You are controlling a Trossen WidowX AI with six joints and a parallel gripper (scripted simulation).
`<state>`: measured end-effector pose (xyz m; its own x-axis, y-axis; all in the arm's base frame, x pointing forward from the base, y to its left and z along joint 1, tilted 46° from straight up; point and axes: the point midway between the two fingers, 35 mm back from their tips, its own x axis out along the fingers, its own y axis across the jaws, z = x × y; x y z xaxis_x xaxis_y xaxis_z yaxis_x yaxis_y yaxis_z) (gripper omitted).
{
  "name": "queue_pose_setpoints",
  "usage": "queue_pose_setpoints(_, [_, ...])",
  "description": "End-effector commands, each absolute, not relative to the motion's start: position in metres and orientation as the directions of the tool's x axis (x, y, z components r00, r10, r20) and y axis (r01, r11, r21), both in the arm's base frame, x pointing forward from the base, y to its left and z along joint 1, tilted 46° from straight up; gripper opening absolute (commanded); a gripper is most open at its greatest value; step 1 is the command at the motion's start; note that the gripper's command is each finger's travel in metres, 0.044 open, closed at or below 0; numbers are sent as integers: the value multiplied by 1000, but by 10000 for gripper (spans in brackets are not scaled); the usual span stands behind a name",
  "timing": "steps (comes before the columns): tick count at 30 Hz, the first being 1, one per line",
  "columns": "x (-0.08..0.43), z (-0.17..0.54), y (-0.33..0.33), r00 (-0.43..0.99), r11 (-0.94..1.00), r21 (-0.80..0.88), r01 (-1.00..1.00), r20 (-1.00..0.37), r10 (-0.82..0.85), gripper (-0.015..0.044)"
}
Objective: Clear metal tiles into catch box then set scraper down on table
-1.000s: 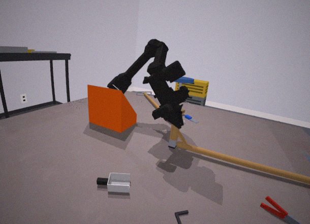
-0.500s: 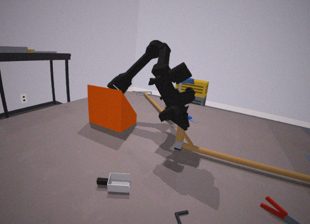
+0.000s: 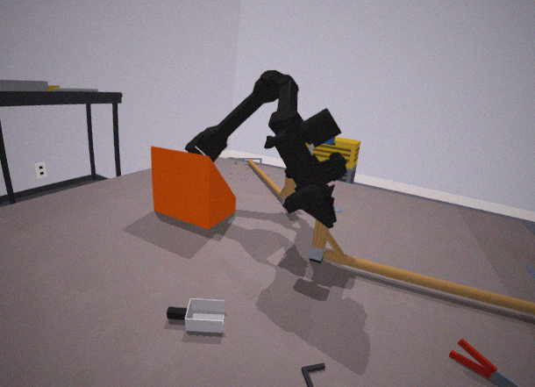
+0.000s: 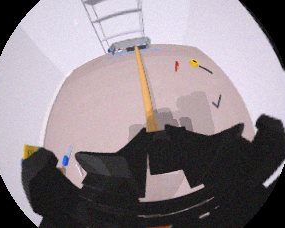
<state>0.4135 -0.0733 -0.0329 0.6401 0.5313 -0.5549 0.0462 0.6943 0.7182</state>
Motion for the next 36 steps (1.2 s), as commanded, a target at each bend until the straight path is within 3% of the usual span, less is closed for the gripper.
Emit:
queue_pose_setpoints(1, [420, -35, -77, 643, 693, 719, 53, -556, 527, 0])
queue_pose_setpoints(36, [469, -40, -88, 644, 693, 719, 51, -554, 527, 0])
